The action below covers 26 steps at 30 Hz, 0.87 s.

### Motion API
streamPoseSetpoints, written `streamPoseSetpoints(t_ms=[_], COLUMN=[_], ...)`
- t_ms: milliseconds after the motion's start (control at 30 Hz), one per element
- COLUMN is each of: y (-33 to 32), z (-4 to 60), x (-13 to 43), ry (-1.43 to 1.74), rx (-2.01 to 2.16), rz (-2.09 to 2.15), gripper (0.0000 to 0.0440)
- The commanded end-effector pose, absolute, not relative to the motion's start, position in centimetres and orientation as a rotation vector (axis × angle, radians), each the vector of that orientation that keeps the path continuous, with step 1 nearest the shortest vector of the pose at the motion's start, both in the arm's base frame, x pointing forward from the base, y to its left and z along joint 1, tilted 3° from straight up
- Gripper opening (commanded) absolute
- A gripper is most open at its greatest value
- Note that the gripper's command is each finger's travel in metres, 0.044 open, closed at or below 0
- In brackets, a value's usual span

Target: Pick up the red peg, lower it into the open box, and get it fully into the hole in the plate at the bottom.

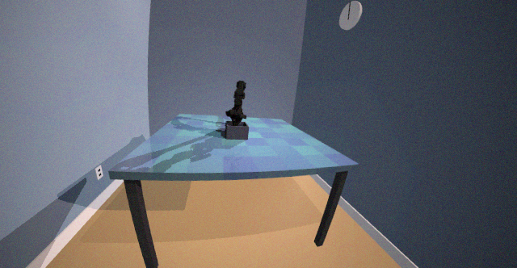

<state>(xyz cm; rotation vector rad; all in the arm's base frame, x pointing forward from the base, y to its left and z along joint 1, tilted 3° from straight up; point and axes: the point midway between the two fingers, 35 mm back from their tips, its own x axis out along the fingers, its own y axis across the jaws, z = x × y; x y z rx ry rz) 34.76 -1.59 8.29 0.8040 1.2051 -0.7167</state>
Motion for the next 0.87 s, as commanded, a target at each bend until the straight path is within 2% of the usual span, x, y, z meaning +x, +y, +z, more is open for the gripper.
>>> streamPoseSetpoints(t_ms=[0,833], y=[-2.1,-7.7], z=[8.1,7.9], x=[35.4,38.0], ry=[1.223,1.290], rx=[0.793,0.787], rz=[-0.721,-0.784], gripper=[0.0135,0.0088])
